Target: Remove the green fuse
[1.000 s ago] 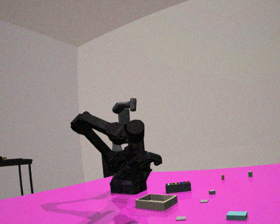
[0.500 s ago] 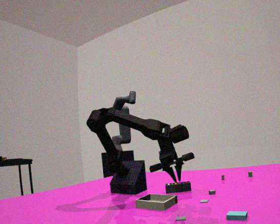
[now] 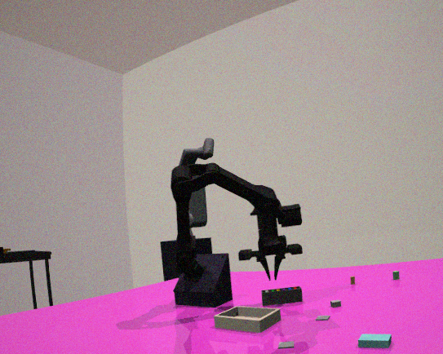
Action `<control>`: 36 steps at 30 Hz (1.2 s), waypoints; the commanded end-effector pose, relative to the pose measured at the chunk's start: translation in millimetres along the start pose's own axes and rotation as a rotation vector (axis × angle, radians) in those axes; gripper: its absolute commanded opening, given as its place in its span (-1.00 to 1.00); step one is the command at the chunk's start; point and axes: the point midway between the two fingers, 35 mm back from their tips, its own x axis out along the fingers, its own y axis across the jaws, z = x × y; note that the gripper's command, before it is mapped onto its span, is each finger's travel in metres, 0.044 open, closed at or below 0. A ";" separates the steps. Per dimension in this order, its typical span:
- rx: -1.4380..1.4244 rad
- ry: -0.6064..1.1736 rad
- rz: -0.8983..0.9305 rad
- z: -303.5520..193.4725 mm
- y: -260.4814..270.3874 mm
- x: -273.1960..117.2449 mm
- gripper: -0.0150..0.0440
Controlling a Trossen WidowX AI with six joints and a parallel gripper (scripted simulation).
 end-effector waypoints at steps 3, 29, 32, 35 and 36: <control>-0.007 0.002 -0.008 -5.1 -1.0 0.7 -0.28; -0.006 0.001 -0.008 -5.0 -2.2 26.1 -0.28; -0.006 0.001 -0.008 -5.0 -2.5 28.8 -0.28; -0.006 0.001 -0.008 -5.0 -2.6 29.5 -0.28; -0.006 0.001 -0.008 -5.0 -2.6 29.5 -0.28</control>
